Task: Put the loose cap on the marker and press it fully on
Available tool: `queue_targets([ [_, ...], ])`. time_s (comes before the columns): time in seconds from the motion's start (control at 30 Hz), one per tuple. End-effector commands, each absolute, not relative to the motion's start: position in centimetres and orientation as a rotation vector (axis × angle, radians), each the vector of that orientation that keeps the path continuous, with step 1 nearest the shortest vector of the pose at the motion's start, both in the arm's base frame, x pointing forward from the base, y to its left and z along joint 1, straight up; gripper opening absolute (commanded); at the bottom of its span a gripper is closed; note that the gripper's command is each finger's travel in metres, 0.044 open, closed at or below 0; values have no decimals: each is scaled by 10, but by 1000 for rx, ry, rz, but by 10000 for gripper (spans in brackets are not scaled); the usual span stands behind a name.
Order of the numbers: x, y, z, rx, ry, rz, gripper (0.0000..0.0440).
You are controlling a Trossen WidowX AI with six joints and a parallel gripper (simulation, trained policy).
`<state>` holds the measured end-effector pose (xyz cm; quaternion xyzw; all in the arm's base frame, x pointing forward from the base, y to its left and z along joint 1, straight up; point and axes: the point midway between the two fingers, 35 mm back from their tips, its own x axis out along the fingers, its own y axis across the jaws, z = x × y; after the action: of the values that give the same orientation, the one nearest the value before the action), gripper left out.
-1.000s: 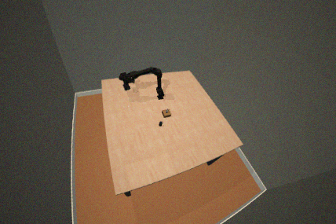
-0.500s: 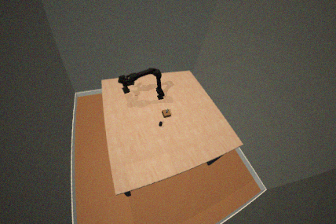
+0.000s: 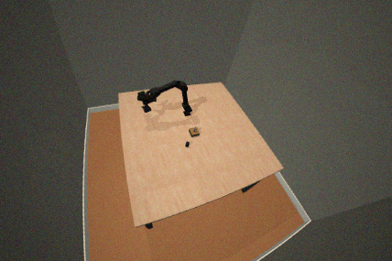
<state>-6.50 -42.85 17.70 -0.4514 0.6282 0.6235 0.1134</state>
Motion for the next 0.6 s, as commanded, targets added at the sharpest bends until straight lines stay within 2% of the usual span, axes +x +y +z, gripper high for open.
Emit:
queue_targets([
  [0.0,-54,-433,173,-1351,1829,1814,291],
  [0.57,-8,-442,161,-1456,1786,1751,300],
])
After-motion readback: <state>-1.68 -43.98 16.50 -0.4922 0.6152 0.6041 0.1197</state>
